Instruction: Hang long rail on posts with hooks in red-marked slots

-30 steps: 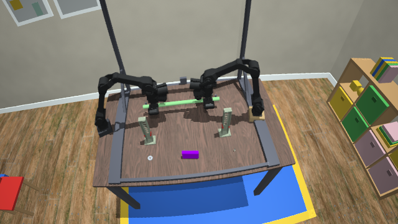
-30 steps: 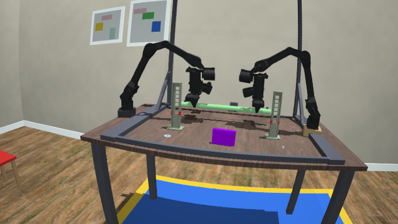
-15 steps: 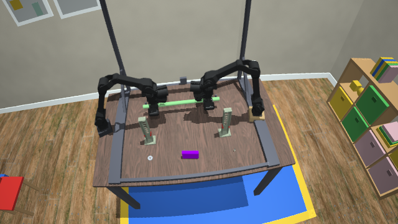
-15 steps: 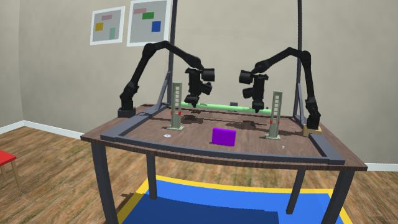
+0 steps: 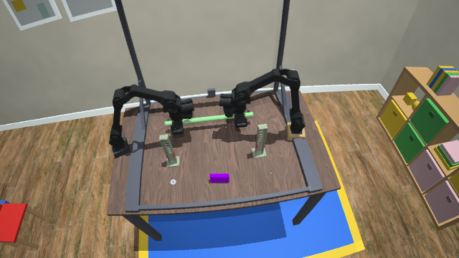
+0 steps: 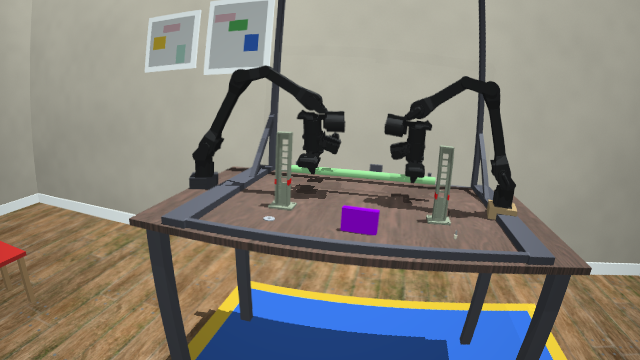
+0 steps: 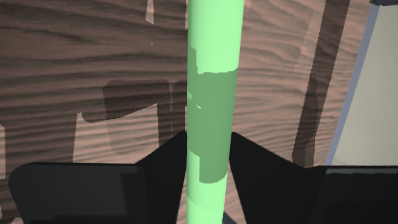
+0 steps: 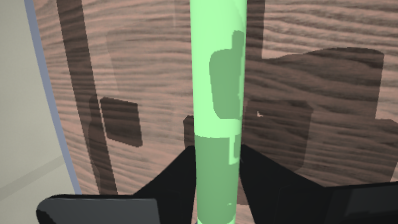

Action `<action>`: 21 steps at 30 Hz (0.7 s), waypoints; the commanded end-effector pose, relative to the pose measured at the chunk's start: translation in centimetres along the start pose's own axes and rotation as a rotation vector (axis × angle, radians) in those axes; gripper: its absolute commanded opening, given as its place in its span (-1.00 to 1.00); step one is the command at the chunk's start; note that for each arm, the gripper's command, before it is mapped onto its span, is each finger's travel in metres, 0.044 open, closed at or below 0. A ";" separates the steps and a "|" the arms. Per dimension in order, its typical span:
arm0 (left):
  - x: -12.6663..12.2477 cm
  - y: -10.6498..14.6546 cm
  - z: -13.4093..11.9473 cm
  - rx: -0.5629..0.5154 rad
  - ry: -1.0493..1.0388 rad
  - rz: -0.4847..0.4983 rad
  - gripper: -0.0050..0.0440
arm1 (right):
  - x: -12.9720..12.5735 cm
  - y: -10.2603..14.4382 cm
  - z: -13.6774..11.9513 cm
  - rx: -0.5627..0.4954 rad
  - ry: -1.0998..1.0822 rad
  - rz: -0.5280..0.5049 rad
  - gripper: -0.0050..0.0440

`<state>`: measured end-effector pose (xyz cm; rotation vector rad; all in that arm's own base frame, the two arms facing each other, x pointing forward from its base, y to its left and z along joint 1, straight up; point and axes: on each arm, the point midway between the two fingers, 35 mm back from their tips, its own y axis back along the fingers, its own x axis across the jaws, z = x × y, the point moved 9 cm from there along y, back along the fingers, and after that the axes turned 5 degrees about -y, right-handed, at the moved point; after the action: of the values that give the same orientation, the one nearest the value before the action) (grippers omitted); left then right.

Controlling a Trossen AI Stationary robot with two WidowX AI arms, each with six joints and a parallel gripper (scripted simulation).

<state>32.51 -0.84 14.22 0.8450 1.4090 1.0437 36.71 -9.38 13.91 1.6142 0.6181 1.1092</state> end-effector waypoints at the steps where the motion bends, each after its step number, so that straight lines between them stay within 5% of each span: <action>1: 0.2 -0.3 0.0 -0.032 -0.011 -0.011 -1.00 | -0.1 -0.1 0.1 -0.034 0.016 0.013 -1.00; 21: 1.6 -3.9 0.0 -0.032 -0.011 -0.011 -1.00 | -1.3 -3.0 0.3 -0.034 0.016 0.013 -1.00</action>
<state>32.41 -0.78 9.92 0.8384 1.3998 1.0465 36.56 -9.47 10.23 1.6096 0.6133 1.1111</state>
